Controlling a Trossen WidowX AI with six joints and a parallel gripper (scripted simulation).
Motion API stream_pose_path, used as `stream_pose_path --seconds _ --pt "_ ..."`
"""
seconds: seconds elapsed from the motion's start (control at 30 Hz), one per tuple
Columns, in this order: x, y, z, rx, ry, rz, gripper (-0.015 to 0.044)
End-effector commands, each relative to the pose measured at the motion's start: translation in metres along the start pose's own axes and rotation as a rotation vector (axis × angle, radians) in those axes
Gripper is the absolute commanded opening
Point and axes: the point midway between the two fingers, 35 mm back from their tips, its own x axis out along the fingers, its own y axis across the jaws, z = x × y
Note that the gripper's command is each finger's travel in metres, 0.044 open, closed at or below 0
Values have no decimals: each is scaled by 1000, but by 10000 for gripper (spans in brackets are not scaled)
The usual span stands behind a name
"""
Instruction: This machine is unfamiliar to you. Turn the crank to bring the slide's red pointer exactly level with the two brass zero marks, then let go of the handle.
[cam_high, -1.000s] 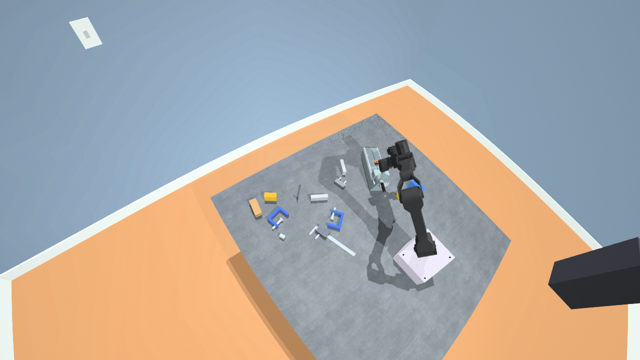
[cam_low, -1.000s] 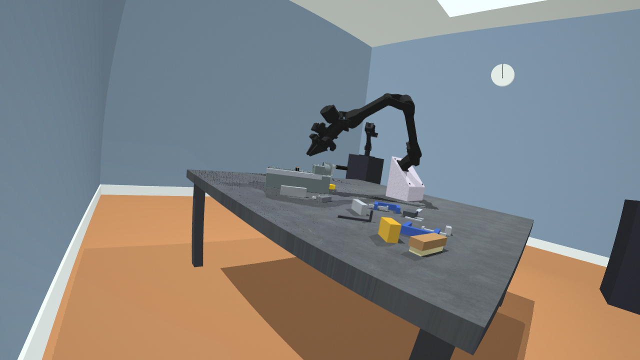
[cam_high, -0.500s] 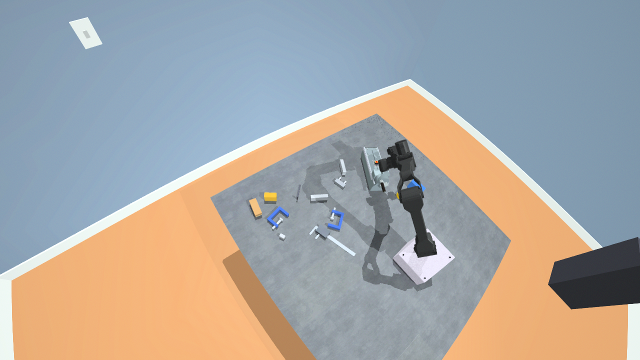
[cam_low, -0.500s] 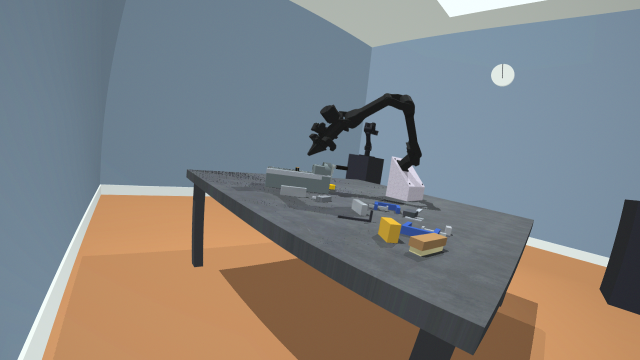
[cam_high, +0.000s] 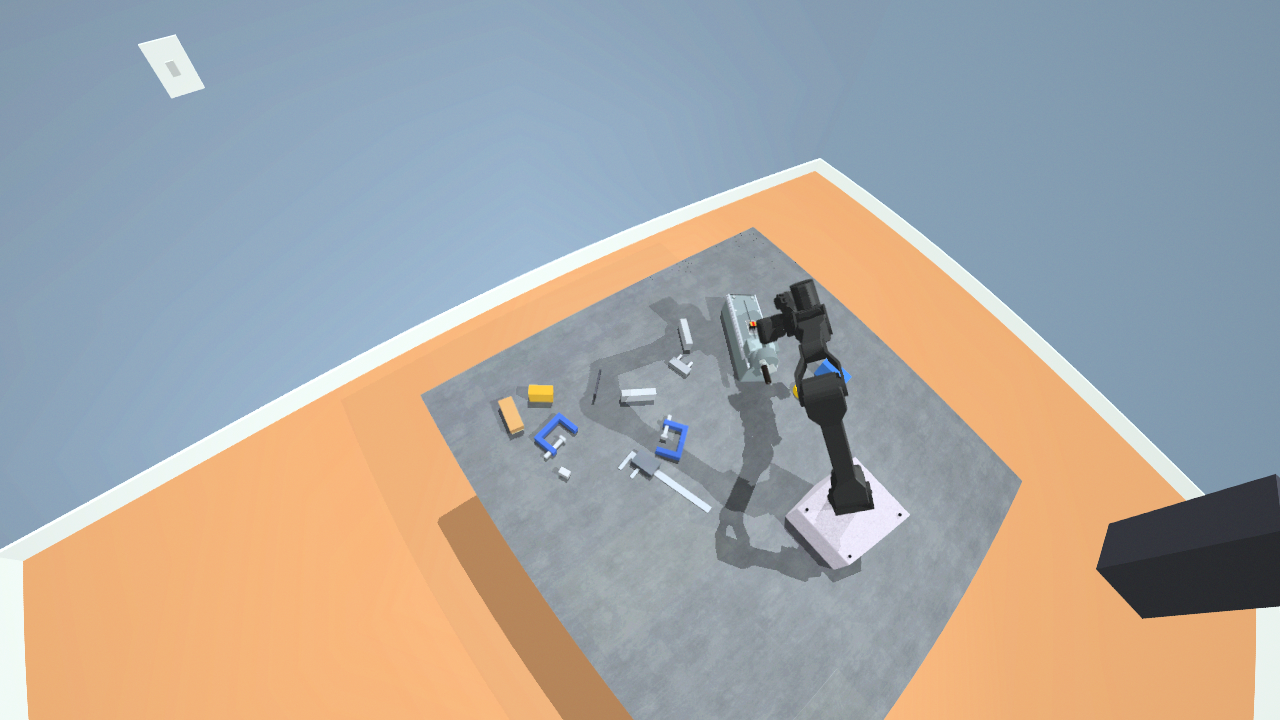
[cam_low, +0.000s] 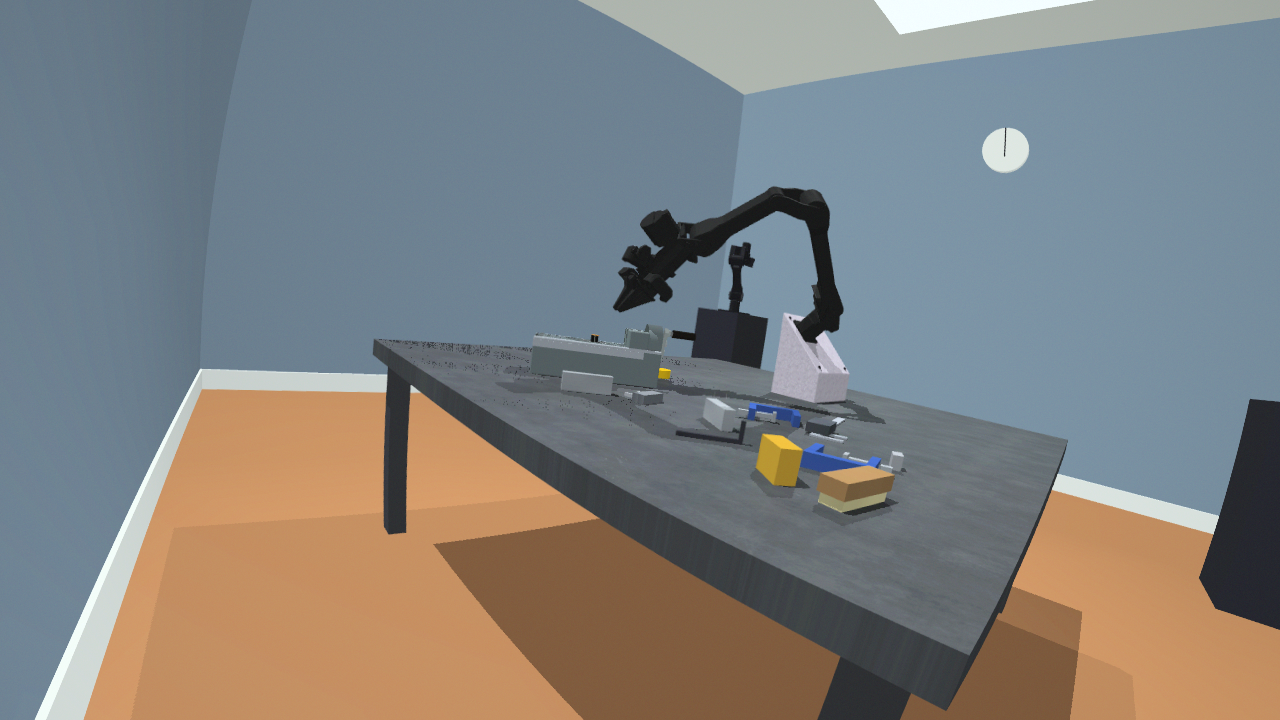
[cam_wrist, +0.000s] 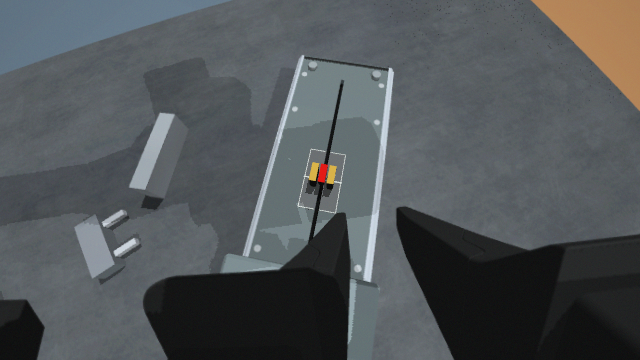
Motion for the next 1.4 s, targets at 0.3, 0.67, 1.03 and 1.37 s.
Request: stream_pose_path --seconds 0.3,0.67,1.03,1.37 --pt "0 0 0 0 0 -1 440" --pt "0 0 0 0 0 -1 177" --pt "0 0 0 0 0 -1 0" --pt "0 0 0 0 0 0 0"
